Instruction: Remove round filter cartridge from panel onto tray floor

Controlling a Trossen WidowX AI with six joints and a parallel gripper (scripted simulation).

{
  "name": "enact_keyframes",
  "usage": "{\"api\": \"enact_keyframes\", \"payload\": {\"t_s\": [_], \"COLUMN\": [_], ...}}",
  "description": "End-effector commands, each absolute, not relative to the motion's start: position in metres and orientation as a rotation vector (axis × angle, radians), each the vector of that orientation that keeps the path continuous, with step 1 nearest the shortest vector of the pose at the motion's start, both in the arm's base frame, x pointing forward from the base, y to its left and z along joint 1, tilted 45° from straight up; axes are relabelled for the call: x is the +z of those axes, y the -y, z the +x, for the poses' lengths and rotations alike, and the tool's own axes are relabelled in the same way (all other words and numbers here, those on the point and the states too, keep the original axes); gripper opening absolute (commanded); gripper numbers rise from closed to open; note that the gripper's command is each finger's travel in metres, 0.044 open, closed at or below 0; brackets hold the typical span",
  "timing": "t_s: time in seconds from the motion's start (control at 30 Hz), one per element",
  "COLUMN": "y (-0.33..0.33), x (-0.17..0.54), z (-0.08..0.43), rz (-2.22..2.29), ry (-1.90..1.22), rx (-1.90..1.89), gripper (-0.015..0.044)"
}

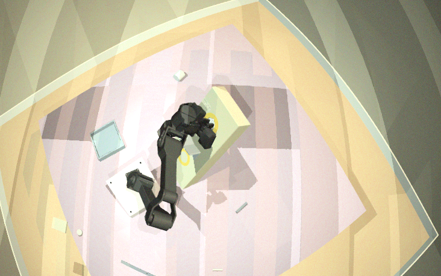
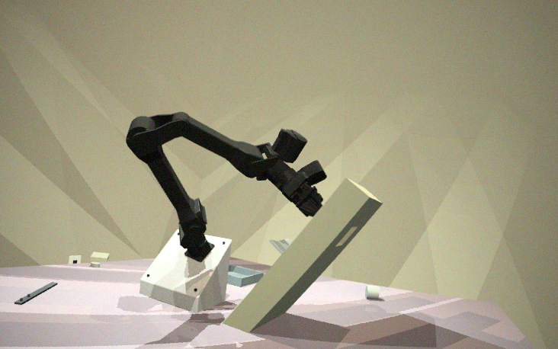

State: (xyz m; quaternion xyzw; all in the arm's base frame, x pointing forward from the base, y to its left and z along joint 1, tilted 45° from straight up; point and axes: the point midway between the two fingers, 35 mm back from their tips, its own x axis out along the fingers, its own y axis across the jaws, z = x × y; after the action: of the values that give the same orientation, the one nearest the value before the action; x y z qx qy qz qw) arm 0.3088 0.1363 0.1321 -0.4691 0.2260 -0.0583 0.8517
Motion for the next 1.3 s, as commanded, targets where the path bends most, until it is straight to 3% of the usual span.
{"api": "enact_keyframes", "payload": {"t_s": [0.0,1.27], "y": [-0.1359,-0.1334], "x": [0.1323,0.1296], "z": [0.3089,0.3121], "rz": [-0.986,0.194], "ry": [-0.476,-0.317], "rx": [-0.124,-0.36], "gripper": [0.0,0.0]}}
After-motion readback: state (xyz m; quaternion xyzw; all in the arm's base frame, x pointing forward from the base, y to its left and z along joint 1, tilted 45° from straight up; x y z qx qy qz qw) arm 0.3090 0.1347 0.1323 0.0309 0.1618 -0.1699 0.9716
